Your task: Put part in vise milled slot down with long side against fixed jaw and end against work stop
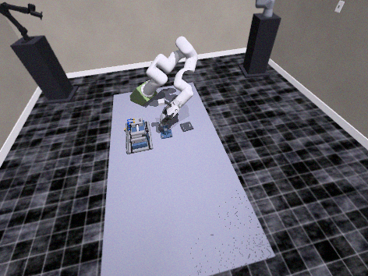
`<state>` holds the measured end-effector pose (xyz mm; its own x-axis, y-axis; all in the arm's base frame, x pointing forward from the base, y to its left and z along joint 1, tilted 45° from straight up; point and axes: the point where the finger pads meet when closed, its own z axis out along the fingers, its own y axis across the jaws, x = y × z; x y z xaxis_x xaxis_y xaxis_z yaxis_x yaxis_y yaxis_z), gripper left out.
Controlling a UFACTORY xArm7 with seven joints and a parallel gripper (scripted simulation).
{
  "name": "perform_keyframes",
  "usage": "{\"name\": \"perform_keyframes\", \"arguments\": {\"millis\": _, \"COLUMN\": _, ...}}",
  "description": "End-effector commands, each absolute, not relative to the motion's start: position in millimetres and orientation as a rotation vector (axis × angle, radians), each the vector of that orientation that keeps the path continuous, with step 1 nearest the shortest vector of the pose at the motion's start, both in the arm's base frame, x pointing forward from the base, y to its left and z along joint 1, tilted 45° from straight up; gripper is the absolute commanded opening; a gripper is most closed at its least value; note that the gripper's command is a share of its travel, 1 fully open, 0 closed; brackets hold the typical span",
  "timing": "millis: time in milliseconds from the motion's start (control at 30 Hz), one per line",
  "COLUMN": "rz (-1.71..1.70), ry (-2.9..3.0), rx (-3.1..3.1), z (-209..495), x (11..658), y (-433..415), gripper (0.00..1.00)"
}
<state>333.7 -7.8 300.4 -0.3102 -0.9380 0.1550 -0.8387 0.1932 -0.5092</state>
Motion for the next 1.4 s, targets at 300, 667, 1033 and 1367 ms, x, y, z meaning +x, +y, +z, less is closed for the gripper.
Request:
{"name": "perform_keyframes", "arguments": {"millis": 300, "rz": -0.771, "ry": 2.271, "rx": -1.715, "z": 305.7, "x": 330.7, "y": -10.8, "gripper": 0.00}}
{"name": "perform_keyframes", "arguments": {"millis": 667, "rz": -0.771, "ry": 2.271, "rx": -1.715, "z": 308.3, "x": 328.7, "y": -12.5, "gripper": 0.00}}
{"name": "perform_keyframes", "arguments": {"millis": 1033, "rz": -0.771, "ry": 2.271, "rx": -1.715, "z": 309.8, "x": 327.6, "y": -13.5, "gripper": 0.00}}
{"name": "perform_keyframes", "arguments": {"millis": 1367, "rz": -0.771, "ry": 2.271, "rx": -1.715, "z": 309.9, "x": 327.5, "y": -13.6, "gripper": 0.00}}
